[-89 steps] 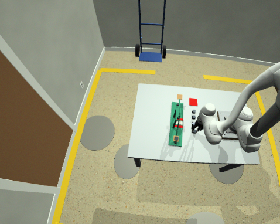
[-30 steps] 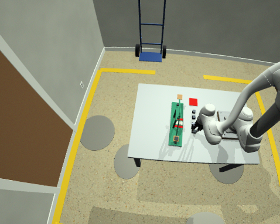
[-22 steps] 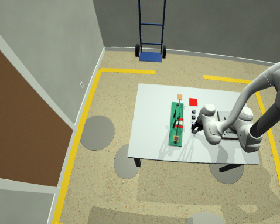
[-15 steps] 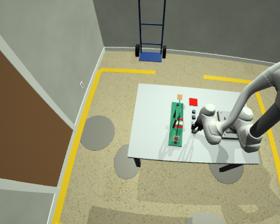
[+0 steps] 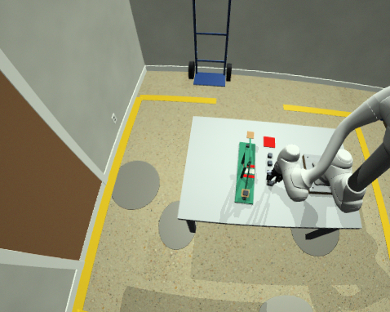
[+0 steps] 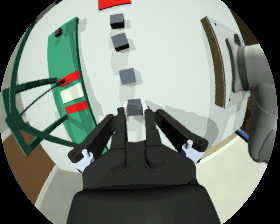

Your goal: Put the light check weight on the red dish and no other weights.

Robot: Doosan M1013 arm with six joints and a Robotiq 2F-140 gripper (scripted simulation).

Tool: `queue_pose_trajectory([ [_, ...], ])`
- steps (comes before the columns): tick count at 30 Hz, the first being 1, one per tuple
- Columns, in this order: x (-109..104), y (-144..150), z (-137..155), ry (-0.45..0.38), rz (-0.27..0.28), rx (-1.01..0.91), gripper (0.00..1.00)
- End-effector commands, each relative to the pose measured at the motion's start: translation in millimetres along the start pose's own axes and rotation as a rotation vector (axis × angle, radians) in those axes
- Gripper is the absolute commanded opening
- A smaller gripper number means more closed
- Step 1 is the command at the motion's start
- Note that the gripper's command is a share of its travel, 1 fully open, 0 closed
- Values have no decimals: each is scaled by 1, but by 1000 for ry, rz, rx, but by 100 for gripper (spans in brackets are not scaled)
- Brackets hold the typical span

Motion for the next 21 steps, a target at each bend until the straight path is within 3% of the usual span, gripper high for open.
queue_pose_trajectory([
  [1, 0, 0, 0, 0, 0, 0, 24],
  [21, 0, 0, 0, 0, 0, 0, 35],
])
Point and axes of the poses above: the point where the finger pads meet when closed, its own x axis out along the fingers, its own y axis across the jaws, z = x × y, the point moved 9 cm from there along -x, back along the fingers, and after that the axes turned 15 degrees about x, right-handed, at the moved point
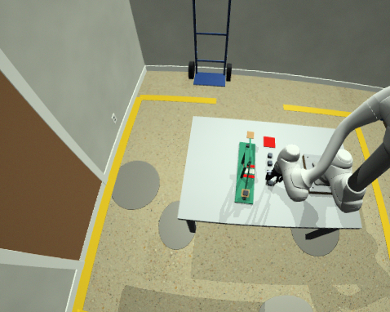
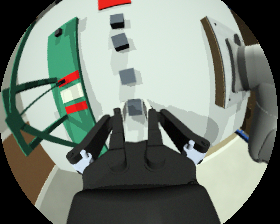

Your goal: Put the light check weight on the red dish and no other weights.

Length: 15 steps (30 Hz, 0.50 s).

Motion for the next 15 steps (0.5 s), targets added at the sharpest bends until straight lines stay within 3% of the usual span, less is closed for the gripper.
queue_pose_trajectory([
  [1, 0, 0, 0, 0, 0, 0, 35],
  [9, -2, 0, 0, 0, 0, 0, 35],
  [15, -17, 0, 0, 0, 0, 0, 35],
])
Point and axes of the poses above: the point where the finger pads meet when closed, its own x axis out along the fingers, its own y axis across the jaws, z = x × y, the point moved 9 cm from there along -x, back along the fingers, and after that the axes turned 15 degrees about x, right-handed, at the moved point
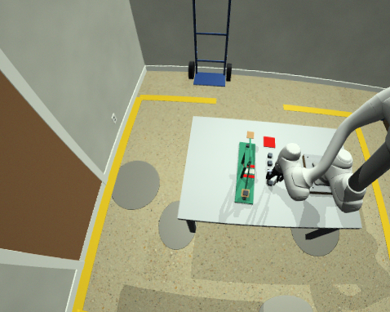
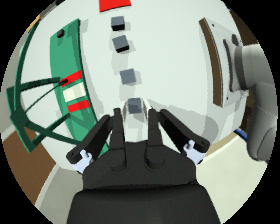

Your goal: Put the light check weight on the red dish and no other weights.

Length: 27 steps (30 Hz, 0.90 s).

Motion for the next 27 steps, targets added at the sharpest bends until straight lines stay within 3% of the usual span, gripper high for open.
queue_pose_trajectory([
  [1, -10, 0, 0, 0, 0, 0, 35],
  [15, -70, 0, 0, 0, 0, 0, 35],
  [24, -79, 0, 0, 0, 0, 0, 35],
  [25, -79, 0, 0, 0, 0, 0, 100],
  [27, -79, 0, 0, 0, 0, 0, 100],
])
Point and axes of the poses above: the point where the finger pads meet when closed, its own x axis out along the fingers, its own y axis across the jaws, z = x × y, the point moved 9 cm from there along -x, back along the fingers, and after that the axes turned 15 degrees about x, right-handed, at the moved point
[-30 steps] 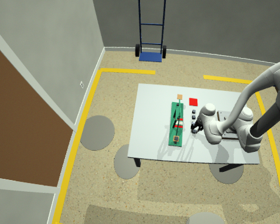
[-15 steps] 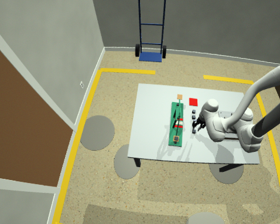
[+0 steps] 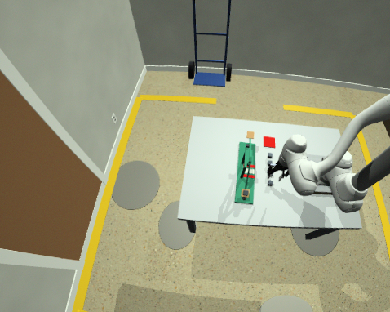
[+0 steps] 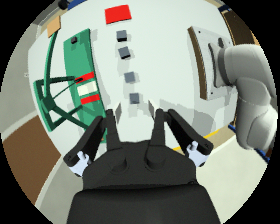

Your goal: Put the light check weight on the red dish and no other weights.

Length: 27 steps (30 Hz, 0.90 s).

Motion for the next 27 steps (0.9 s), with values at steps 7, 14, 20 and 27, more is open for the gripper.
queue_pose_trajectory([
  [7, 0, 0, 0, 0, 0, 0, 100],
  [14, 0, 0, 0, 0, 0, 0, 100],
  [20, 1, -6, -13, 0, 0, -27, 100],
  [27, 3, -25, -64, 0, 0, -127, 35],
])
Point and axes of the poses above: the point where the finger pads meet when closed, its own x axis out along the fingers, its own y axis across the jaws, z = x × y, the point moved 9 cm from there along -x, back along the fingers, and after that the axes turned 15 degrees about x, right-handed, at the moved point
